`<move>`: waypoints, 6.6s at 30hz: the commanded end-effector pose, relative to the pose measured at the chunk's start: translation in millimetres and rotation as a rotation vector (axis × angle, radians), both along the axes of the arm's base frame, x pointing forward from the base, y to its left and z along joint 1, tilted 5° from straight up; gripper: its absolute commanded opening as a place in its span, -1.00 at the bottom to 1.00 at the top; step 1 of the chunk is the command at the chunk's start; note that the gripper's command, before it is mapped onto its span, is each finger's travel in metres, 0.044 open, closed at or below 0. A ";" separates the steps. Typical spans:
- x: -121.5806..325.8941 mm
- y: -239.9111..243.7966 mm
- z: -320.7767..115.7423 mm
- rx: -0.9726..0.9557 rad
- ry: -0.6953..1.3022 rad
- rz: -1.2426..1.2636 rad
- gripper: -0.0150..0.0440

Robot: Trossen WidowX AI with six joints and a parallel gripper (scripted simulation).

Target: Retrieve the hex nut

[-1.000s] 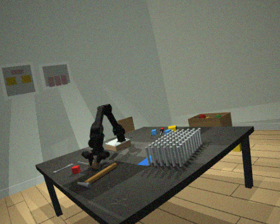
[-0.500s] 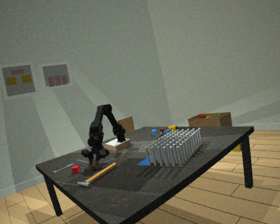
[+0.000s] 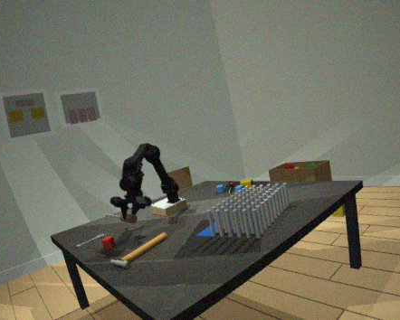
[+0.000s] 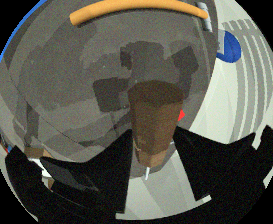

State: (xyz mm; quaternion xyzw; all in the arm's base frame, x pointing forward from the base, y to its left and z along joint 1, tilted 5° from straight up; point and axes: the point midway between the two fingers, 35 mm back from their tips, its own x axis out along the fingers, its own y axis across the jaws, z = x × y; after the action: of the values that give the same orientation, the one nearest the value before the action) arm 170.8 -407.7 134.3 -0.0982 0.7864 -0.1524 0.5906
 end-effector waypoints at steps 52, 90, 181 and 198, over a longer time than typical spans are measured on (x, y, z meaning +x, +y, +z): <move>49.1 124.0 75.7 -0.033 -0.581 -0.995 -0.49; 71.8 249.0 69.0 0.172 -0.675 -2.174 -0.49; 89.3 323.7 -96.0 0.200 -0.250 -2.989 -0.49; 103.6 324.9 -95.1 0.201 -0.250 -2.990 -0.49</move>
State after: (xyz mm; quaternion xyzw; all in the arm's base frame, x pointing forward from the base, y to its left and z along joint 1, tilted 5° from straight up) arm 268.5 -81.6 36.9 0.8232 0.1137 -0.5548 -0.0413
